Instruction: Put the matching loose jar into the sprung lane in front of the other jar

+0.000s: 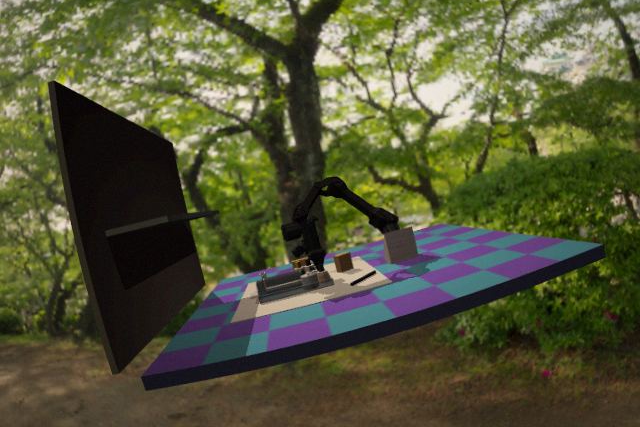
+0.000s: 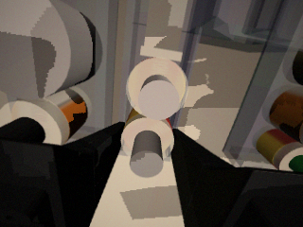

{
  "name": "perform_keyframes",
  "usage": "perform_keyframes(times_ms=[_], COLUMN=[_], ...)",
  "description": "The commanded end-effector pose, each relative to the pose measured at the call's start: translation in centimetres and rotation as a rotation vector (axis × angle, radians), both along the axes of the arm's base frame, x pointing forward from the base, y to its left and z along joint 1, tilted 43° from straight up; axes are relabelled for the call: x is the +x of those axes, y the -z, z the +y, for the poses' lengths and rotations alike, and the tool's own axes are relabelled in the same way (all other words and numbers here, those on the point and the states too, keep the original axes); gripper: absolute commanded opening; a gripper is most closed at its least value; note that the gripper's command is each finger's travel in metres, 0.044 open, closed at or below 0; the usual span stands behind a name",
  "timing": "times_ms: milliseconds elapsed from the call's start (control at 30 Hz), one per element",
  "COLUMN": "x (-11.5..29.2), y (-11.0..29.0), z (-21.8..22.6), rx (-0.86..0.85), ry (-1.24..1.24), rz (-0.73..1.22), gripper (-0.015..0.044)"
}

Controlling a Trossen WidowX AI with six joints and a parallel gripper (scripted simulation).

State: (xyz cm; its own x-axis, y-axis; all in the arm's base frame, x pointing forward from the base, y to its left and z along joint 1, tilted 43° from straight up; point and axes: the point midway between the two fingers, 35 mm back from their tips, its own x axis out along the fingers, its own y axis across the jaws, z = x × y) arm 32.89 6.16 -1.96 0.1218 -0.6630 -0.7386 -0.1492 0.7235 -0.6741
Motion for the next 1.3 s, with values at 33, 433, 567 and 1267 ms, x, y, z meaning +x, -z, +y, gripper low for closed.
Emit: perform_keyframes(times_ms=[33,433,567,1267], x=[0.27,0.08,0.01,-0.33], y=[-0.03,-0.03,-0.03,-0.02], z=[-0.12,-0.16,-0.17,-0.24], rx=[-0.005,-0.005,-0.005,-0.005], ry=[-0.003,-0.003,-0.003,-0.003], rz=[-0.016,-0.016,-0.016,-0.016], gripper=[0.0000,0.0000,0.0000,0.0000])
